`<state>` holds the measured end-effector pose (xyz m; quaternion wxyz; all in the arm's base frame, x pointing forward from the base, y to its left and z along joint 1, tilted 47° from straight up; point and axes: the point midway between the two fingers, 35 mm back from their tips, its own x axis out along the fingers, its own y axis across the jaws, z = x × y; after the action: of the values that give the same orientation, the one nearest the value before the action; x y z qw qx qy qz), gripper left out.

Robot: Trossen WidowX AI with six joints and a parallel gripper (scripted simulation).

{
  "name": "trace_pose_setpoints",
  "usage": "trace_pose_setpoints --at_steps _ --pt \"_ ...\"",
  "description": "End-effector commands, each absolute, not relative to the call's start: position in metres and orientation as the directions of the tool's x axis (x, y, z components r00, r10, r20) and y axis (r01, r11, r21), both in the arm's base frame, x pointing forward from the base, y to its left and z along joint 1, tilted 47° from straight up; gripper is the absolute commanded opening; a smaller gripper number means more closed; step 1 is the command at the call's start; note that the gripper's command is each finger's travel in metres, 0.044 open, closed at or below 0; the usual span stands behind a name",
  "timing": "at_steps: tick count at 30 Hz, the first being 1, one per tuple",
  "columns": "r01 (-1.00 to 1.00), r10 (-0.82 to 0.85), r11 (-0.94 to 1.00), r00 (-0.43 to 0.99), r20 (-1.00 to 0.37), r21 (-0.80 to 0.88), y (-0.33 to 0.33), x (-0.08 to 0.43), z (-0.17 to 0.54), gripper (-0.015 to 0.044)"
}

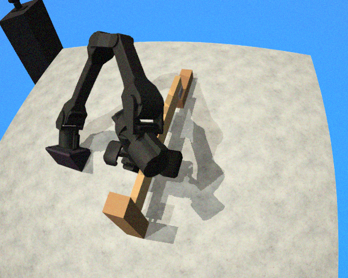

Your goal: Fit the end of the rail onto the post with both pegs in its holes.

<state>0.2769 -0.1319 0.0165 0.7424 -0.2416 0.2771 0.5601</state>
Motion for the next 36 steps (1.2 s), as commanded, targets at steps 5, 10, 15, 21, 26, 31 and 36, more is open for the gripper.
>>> trace_pose_setpoints --at_steps 5,10,15,21,26,31,36 --pt "-0.964 0.694 0.26 0.225 -0.684 -0.053 -0.137 0.2765 0.0153 0.0" --pt "-0.964 0.694 0.26 0.225 -0.684 -0.053 -0.138 0.2763 0.0141 0.0" --pt "-0.964 0.694 0.26 0.225 -0.684 -0.053 -0.1387 0.2762 0.0128 0.0" --pt "-0.964 0.693 0.26 0.225 -0.684 -0.053 -0.1396 0.2761 0.0114 0.0" --pt "-0.964 0.693 0.26 0.225 -0.685 -0.053 -0.1405 0.2759 0.0105 0.0" --pt "-0.964 0.693 0.26 0.225 -0.685 -0.053 -0.1415 0.2756 0.0097 0.0" --pt "-0.964 0.693 0.26 0.225 -0.685 -0.053 -0.1427 0.2753 0.0089 0.0"
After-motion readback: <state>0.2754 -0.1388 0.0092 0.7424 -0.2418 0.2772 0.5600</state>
